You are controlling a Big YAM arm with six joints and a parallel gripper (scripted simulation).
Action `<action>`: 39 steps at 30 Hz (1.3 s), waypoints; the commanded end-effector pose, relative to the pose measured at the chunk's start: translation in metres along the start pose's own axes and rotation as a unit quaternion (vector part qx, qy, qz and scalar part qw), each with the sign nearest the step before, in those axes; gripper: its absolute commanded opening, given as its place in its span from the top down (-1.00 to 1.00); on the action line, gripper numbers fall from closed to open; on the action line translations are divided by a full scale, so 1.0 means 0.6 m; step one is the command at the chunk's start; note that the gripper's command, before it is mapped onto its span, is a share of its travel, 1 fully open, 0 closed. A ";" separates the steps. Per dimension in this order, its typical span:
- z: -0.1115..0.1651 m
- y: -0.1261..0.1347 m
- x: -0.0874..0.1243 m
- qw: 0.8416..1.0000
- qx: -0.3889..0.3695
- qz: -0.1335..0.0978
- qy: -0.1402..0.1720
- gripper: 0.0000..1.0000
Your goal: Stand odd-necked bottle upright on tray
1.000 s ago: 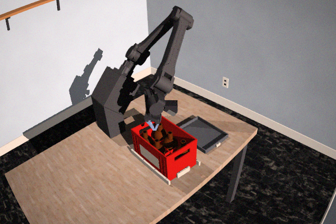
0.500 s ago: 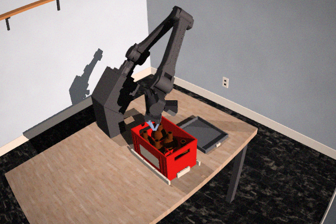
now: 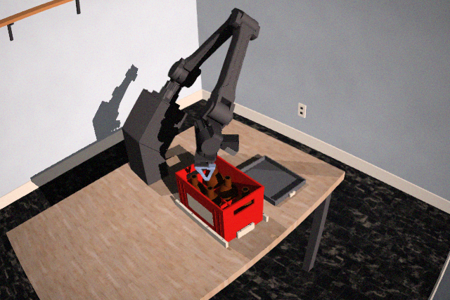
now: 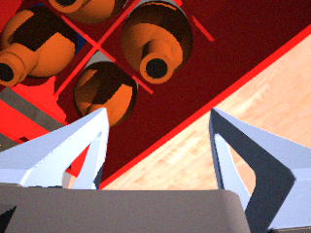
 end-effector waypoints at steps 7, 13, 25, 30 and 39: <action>-0.028 -0.012 0.019 1.000 0.011 0.010 -0.001 -0.21; -0.028 -0.012 0.019 1.000 0.011 0.010 -0.001 -0.21; -0.028 -0.012 0.019 1.000 0.011 0.010 -0.001 -0.21; -0.030 -0.010 0.014 1.000 0.011 0.007 0.000 -0.21; -0.012 -0.002 -0.013 1.000 0.004 0.000 0.001 -0.21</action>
Point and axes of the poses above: the point where the finger pads meet when closed, its own x axis back along the fingers, its own y axis across the jaws, z = x × y, the point moved 5 cm from there along x, back along the fingers, and after that the axes turned 13 degrees about x, right-handed, at the moved point
